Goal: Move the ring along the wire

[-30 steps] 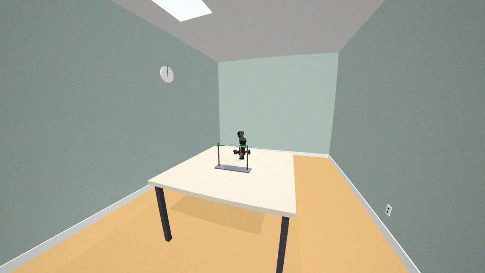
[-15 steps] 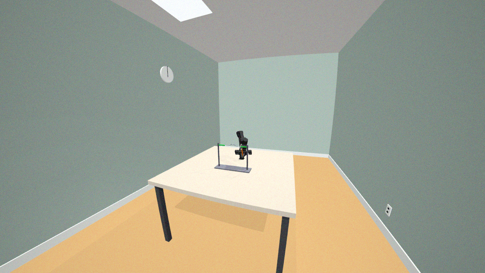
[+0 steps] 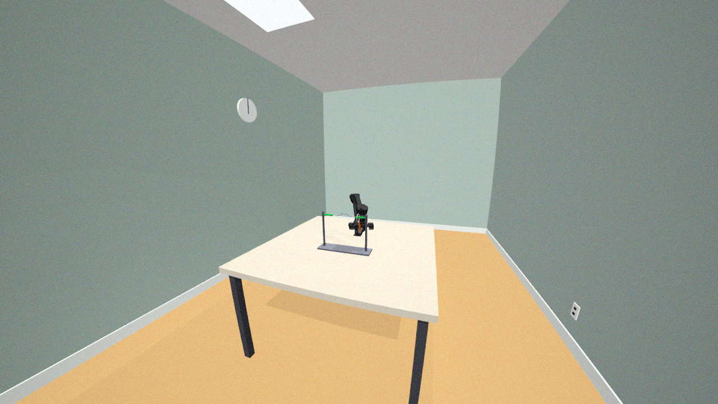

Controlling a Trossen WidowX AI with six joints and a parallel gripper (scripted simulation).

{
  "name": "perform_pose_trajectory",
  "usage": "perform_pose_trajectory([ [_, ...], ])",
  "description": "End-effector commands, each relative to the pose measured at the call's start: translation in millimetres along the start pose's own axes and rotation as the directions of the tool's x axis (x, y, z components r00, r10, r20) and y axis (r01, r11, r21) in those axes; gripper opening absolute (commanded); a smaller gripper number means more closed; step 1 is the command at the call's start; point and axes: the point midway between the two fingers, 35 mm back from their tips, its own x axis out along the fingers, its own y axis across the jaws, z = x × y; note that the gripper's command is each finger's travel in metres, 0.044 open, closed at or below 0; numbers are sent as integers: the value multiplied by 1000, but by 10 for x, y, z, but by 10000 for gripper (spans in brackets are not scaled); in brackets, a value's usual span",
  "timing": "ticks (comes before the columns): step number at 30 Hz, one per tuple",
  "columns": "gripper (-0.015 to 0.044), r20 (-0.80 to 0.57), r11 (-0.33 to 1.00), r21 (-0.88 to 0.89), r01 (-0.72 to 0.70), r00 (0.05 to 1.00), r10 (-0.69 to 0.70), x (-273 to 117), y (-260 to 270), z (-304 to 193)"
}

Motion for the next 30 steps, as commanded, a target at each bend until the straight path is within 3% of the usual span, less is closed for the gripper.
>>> perform_pose_trajectory([
  [1,-150,-6,1000,4,7,1000,-7,45,-14,-90],
  [28,-150,-6,1000,4,7,1000,-7,64,-16,-125],
  [30,-97,-6,1000,-2,2,1000,-2,62,-9,-120],
])
